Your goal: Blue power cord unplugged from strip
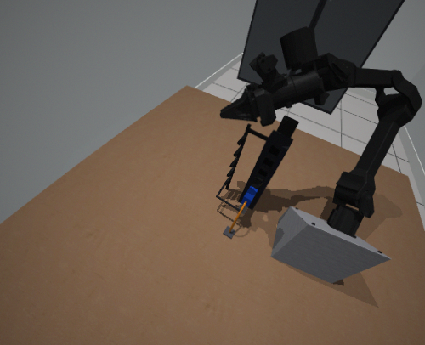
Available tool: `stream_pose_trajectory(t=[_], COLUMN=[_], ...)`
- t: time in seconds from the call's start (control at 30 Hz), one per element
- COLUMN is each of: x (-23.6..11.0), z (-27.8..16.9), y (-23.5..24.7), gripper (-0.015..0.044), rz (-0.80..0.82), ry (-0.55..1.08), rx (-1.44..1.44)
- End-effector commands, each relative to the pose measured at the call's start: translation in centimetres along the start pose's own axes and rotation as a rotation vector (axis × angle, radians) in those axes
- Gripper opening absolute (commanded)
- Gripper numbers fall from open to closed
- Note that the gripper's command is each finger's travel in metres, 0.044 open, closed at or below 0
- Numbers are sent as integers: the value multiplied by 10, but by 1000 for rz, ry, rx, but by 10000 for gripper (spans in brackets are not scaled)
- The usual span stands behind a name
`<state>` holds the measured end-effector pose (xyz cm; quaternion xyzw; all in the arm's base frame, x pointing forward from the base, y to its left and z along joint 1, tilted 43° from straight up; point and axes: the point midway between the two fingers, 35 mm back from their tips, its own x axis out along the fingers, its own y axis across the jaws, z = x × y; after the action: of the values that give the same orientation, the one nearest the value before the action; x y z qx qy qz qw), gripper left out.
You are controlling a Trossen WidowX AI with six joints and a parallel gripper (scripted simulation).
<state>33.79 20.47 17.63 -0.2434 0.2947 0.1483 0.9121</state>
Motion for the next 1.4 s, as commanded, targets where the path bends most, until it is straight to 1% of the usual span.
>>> stream_pose_trajectory(t=[0.0, 0.17, 0.37, 0.5, 0.57, 0.87, 1.37], x=[17, 31, 44, 38, 35, 33, 22], z=[-26, -60, -145, -199, -211, -213, -211], y=[8, 21, 37, 32, 30, 29, 9], gripper=[160, 160, 160, 160, 160, 160, 160], rz=[6, 43, 156, 263, 300, 304, 304], ry=[145, 315, 725, 1016, 1093, 1102, 1103], rx=[-191, -403, -848, -1136, -1213, -1223, -1223])
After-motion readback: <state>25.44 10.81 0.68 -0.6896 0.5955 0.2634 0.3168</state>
